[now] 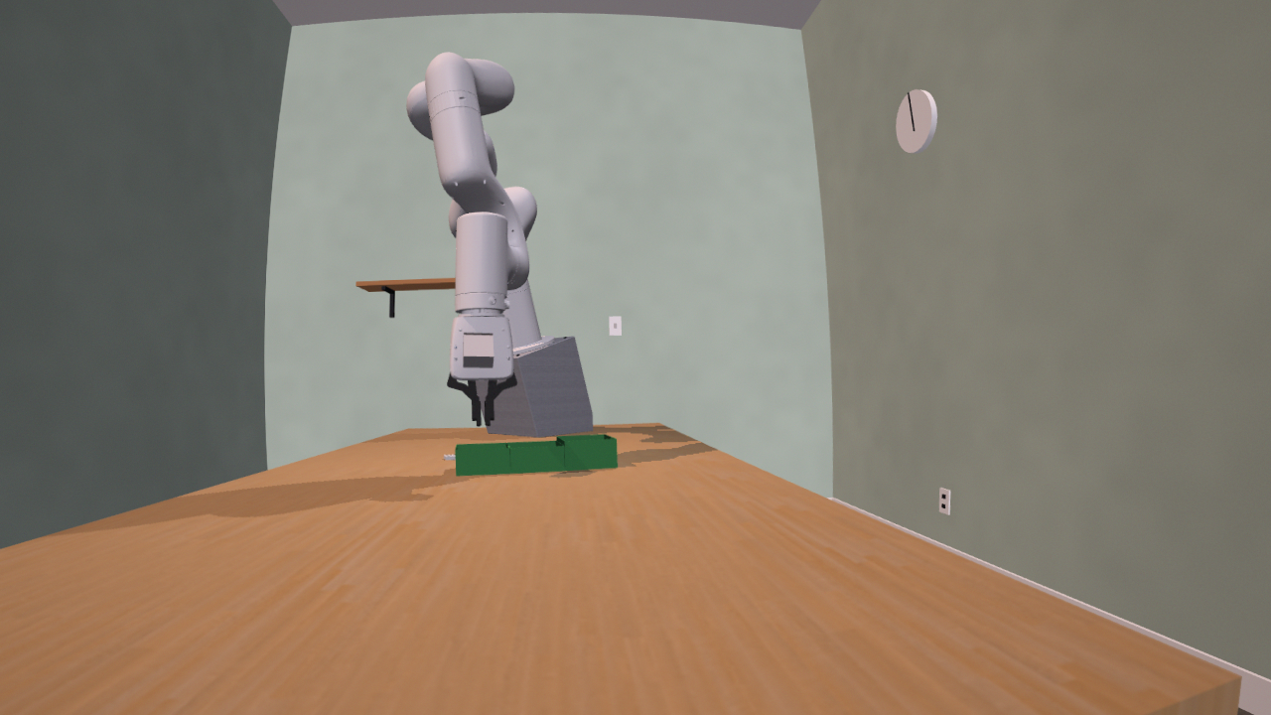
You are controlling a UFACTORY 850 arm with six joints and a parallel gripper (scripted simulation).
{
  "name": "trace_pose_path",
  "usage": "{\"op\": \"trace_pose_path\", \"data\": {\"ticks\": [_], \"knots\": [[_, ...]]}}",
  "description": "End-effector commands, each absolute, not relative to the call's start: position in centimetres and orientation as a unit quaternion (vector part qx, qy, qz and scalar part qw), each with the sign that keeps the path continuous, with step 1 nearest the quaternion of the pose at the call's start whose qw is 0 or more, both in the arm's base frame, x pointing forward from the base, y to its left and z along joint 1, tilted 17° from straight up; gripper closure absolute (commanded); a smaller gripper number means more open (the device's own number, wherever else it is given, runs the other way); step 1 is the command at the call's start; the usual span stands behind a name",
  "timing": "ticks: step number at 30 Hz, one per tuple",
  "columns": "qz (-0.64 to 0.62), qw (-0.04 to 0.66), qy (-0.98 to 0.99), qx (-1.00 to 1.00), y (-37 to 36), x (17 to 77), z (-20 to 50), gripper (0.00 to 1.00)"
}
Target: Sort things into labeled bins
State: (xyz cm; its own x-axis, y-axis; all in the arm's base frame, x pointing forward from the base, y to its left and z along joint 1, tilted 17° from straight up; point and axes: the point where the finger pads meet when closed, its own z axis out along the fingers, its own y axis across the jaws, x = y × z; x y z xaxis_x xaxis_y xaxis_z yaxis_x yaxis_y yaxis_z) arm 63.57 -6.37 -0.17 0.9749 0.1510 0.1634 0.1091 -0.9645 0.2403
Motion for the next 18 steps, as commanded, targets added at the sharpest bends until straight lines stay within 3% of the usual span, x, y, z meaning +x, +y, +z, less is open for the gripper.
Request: {"op": "trace_pose_path", "data": {"ticks": [1, 18], "knots": [[0.090, 0.115, 0.066, 0.987, -6.6, 63.8, -1.0, 0.93], [0.090, 0.115, 0.066, 0.987, -7.4, 64.6, -4.9, 0.93]]}}
